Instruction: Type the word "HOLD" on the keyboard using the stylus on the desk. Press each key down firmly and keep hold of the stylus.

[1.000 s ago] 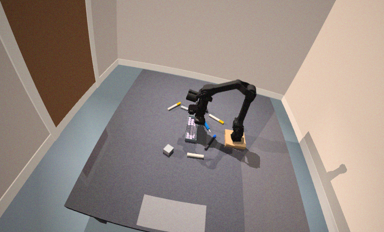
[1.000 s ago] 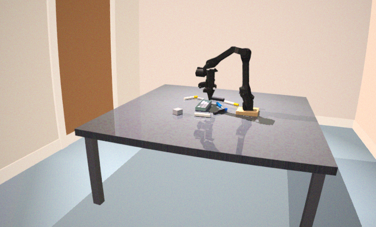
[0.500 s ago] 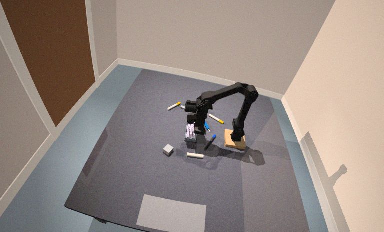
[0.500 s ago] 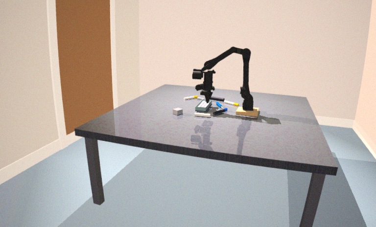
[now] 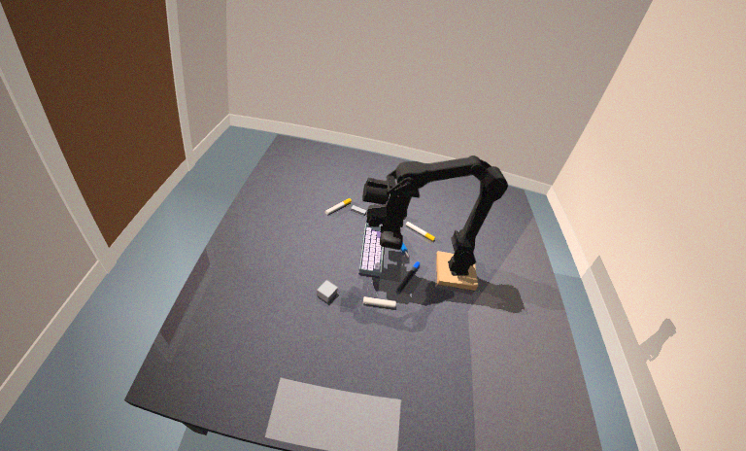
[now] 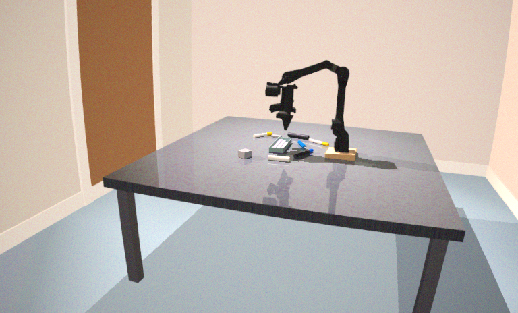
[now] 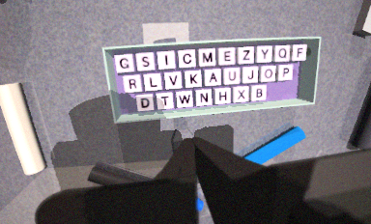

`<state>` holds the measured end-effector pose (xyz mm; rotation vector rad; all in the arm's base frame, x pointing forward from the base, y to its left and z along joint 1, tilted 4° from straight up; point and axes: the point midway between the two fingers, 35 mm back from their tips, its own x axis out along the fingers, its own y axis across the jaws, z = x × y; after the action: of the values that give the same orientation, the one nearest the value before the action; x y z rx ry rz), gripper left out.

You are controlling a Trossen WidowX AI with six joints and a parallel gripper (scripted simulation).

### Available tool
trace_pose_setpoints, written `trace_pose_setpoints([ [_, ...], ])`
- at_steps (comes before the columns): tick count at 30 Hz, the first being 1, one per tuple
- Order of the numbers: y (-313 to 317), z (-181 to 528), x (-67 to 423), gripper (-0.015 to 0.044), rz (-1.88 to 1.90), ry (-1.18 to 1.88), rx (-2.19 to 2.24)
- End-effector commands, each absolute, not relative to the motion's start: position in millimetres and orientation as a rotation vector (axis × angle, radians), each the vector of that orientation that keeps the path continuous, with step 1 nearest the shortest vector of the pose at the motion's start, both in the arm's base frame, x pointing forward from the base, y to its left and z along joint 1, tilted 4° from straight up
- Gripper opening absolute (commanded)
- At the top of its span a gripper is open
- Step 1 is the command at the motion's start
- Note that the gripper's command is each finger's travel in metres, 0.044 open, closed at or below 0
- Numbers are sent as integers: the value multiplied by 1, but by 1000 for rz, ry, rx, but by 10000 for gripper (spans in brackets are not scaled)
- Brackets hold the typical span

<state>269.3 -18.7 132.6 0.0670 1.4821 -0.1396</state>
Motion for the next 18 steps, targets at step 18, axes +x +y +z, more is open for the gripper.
trace_pose_setpoints([
  [18,-19,129,269,0,-140,1491,67],
])
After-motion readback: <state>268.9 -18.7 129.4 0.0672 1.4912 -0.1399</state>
